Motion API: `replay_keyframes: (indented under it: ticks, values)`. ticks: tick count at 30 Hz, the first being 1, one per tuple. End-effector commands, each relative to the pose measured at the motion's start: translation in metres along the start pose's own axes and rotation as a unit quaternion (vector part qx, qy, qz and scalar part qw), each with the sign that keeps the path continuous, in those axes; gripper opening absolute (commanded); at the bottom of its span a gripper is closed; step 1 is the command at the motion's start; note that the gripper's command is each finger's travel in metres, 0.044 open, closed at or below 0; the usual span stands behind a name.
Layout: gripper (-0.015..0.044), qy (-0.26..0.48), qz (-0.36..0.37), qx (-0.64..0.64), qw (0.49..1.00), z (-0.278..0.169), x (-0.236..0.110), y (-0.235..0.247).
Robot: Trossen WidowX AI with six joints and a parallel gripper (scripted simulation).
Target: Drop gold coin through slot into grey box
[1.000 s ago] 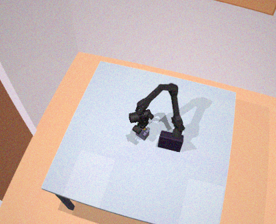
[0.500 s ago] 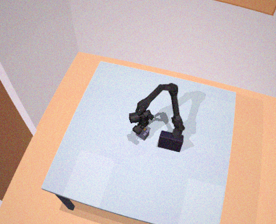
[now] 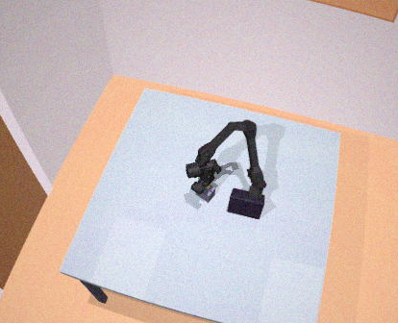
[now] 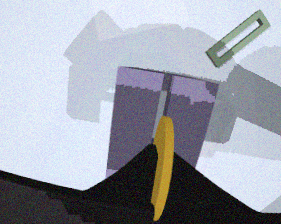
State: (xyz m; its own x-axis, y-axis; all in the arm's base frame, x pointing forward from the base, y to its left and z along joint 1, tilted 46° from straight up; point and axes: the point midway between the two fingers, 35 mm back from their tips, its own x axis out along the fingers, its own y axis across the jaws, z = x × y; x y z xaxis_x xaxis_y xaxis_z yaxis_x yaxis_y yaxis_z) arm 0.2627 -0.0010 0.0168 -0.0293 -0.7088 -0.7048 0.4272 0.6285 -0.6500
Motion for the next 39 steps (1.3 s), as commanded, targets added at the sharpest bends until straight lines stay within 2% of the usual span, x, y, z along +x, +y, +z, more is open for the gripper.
replay_keyframes:
  ticks: [1,4,10,19,27,30,32,39]
  values:
    - [0.0,-0.002,-0.002,-0.002,1.0,0.0,0.003,-0.001]
    - [0.0,-0.002,-0.002,-0.002,1.0,0.0,0.004,-0.001]
    - [0.0157,0.0,0.0,0.0,1.0,0.0,0.002,0.0]
    - [0.0161,0.0,0.0,0.0,1.0,0.0,0.002,0.0]
    - [0.0371,0.0,0.0,-0.001,1.0,0.0,-0.019,0.0]
    - [0.044,-0.001,-0.002,-0.002,1.0,-0.001,-0.049,-0.001]
    - [0.044,-0.002,-0.004,-0.002,1.0,-0.002,-0.058,-0.003]
    - [0.044,-0.002,-0.004,-0.002,1.0,-0.002,-0.058,-0.003]
